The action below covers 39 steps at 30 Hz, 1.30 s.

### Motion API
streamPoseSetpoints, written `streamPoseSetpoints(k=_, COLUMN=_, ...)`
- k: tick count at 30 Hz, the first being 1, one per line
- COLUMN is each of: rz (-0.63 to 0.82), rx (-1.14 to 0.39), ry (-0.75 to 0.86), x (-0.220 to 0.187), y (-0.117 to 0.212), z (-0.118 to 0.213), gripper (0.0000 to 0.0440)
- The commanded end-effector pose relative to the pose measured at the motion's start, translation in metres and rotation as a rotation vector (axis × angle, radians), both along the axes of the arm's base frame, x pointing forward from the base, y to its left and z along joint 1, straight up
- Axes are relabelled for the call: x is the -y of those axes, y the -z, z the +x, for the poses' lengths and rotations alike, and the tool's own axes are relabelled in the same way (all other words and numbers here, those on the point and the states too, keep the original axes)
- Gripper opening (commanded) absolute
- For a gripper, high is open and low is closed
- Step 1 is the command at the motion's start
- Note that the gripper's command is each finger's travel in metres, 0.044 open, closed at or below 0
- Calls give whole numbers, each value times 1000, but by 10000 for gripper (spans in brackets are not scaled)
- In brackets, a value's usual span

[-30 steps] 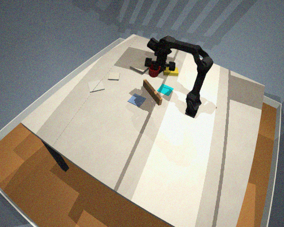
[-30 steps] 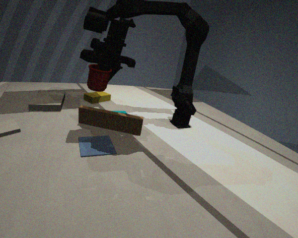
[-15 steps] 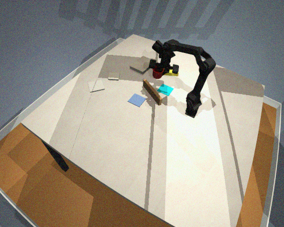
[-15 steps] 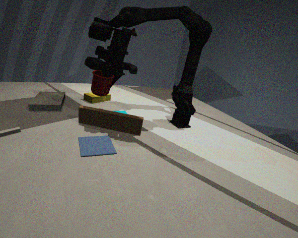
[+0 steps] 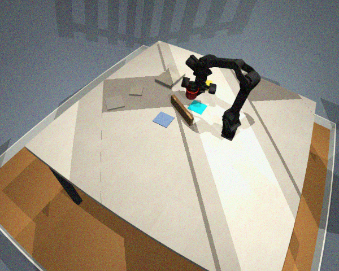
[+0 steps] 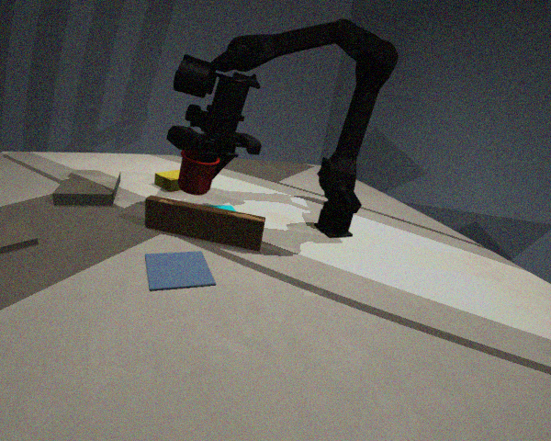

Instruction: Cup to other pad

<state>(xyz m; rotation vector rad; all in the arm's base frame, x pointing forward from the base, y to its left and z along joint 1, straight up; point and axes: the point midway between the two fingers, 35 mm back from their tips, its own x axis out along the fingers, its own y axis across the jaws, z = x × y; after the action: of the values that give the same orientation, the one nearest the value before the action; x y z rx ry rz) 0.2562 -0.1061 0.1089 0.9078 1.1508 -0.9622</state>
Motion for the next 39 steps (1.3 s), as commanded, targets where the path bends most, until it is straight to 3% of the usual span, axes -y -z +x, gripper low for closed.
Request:
streamPoseSetpoints(k=1, rz=-1, rx=-4, ry=4, x=-1, y=11, z=-8, gripper=0)
streamPoseSetpoints(k=17, rz=11, rx=-52, ry=30, x=-8, y=46, z=-42, gripper=18)
streamPoseSetpoints(k=22, rz=4, rx=-42, ry=43, x=-5, y=49, z=-46, gripper=60)
streamPoseSetpoints(k=27, rz=-10, rx=21, ry=59, x=1, y=42, z=-41, gripper=165)
streamPoseSetpoints(k=39, rz=-15, rx=113, ry=50, x=-1, y=30, z=-46, gripper=192)
